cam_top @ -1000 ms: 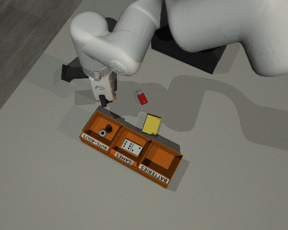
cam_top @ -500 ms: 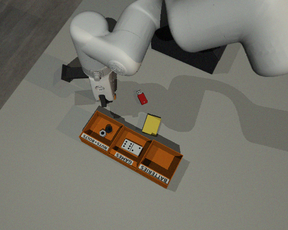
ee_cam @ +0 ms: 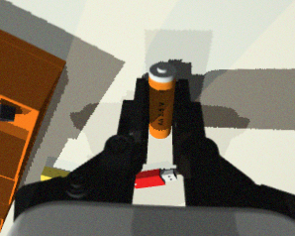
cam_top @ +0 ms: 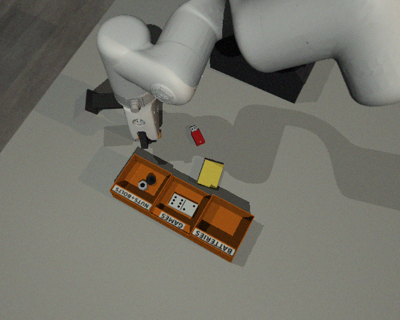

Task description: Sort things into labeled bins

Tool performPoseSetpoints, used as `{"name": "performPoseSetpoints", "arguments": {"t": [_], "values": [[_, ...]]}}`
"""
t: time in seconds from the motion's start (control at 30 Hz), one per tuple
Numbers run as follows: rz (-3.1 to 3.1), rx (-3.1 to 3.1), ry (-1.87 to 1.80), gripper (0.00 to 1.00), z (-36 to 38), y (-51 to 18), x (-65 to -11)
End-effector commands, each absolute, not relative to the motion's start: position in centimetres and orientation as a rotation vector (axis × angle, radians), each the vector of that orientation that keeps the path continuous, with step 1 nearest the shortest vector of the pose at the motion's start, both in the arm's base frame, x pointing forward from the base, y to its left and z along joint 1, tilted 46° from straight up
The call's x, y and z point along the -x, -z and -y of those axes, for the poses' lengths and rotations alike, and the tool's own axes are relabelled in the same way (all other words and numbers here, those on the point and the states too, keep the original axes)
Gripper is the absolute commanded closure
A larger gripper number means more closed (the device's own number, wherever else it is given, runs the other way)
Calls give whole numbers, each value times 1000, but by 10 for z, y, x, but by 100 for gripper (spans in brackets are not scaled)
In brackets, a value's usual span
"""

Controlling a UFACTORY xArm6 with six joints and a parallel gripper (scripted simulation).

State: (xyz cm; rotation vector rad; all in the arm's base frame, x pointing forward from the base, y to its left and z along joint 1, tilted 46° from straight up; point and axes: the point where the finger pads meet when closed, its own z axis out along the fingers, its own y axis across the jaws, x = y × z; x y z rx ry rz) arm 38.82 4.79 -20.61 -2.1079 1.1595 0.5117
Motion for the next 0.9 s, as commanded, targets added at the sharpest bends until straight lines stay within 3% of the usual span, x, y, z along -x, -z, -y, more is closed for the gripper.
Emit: {"name": "performPoseSetpoints", "arguments": {"t": [0.0, 0.87], "values": [[-1161, 2108, -506, 100, -38, 197, -390], [-1161, 2108, -506, 100, -4, 164, -391]]}}
